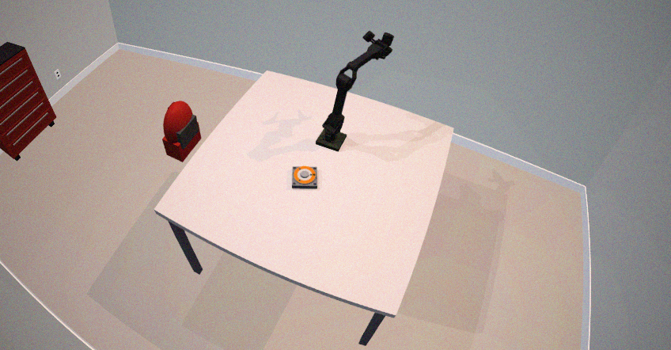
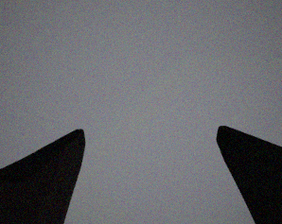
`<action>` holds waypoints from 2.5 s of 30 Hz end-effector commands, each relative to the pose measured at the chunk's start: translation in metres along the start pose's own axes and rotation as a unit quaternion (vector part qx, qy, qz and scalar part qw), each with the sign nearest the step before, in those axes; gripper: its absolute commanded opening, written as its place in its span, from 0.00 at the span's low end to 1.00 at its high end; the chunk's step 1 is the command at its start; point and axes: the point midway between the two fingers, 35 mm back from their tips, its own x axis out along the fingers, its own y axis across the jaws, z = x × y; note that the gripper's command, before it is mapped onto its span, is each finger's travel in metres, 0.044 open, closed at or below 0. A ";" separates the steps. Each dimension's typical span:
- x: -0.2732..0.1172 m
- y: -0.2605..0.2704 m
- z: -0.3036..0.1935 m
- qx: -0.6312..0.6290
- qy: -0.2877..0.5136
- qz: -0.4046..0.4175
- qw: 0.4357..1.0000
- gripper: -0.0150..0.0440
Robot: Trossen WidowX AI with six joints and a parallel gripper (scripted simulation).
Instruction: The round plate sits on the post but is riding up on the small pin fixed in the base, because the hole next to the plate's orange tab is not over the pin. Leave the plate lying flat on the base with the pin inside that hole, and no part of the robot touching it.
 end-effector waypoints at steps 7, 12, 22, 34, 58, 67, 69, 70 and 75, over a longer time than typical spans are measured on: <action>-0.070 0.092 -0.015 0.175 0.073 0.137 0.972 0.62; -0.129 0.144 -0.015 0.291 0.138 0.209 0.924 0.40; -0.266 0.224 0.014 0.530 0.306 0.292 0.735 0.25; -0.428 0.254 0.086 0.671 0.500 0.311 0.450 0.25; -0.650 0.125 0.353 0.570 0.762 0.021 -0.307 0.25; -0.649 0.041 0.464 0.379 0.727 -0.153 -0.551 0.25; -0.639 0.016 0.493 0.312 0.701 -0.204 -0.608 0.25; -0.633 0.003 0.506 0.277 0.685 -0.228 -0.634 0.25; -0.607 -0.033 0.545 0.165 0.626 -0.300 -0.701 0.25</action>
